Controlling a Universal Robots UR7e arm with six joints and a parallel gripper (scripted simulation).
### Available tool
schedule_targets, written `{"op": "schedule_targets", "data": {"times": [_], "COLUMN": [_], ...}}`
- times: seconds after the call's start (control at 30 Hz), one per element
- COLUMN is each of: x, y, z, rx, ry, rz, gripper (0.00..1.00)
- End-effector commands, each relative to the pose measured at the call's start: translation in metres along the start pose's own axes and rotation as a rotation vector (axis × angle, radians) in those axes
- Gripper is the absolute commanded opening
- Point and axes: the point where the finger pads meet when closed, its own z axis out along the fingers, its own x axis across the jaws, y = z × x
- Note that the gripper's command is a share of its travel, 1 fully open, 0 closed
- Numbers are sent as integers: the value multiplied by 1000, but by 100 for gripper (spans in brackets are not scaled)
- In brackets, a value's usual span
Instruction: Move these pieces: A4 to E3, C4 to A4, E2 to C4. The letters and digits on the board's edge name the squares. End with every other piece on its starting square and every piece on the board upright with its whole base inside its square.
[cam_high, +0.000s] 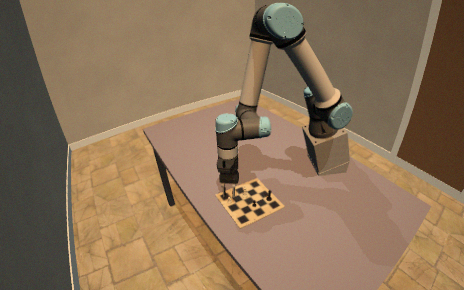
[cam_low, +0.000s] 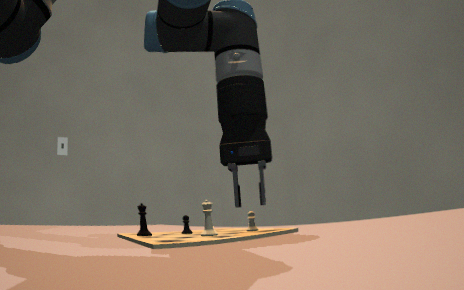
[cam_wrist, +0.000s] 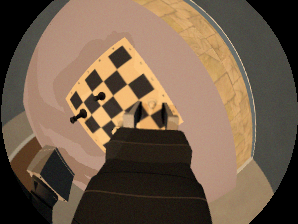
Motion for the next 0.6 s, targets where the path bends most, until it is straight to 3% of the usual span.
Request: {"op": "schedule_targets", "data": {"times": [0.0,0.57], "x": [0,0], "y": [0,0], "z": [0,2], "rx": [1,0], "ry": [1,0], "rz": [0,0], "gripper": [68,68]}}
